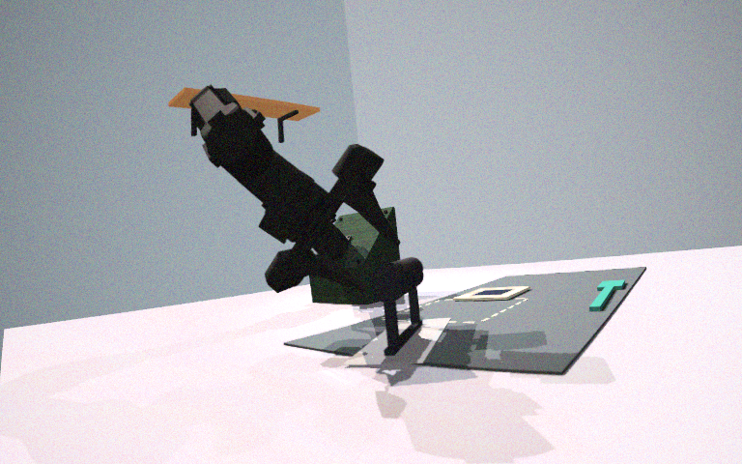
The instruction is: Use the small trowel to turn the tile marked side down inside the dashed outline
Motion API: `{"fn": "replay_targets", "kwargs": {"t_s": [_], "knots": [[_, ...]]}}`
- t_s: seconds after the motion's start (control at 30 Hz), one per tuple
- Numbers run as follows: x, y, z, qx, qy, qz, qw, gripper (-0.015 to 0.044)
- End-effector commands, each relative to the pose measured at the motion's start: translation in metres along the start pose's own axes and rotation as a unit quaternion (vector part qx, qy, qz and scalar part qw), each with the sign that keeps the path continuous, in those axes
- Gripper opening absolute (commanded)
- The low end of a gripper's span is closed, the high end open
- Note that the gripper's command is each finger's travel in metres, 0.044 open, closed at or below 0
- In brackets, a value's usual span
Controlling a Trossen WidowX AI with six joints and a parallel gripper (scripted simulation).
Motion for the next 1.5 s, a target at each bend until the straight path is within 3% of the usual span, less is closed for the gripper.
{"fn": "replay_targets", "kwargs": {"t_s": [0.0,1.43,1.47], "knots": [[-0.005,-0.008,0.000,-0.019,-0.018,0.031,0.999,0.0300],[0.055,-0.004,0.002,-0.019,-0.018,0.032,0.999,0.0300],[0.055,-0.004,0.002,-0.019,-0.018,0.032,0.999,0.0274]]}}
Point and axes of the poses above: the point midway between the two fingers, 35 mm back from their tips, its own x axis out along the fingers, its own y axis across the jaws, z = x × y, the point moved 8 cm from there along -x, back along the fingers
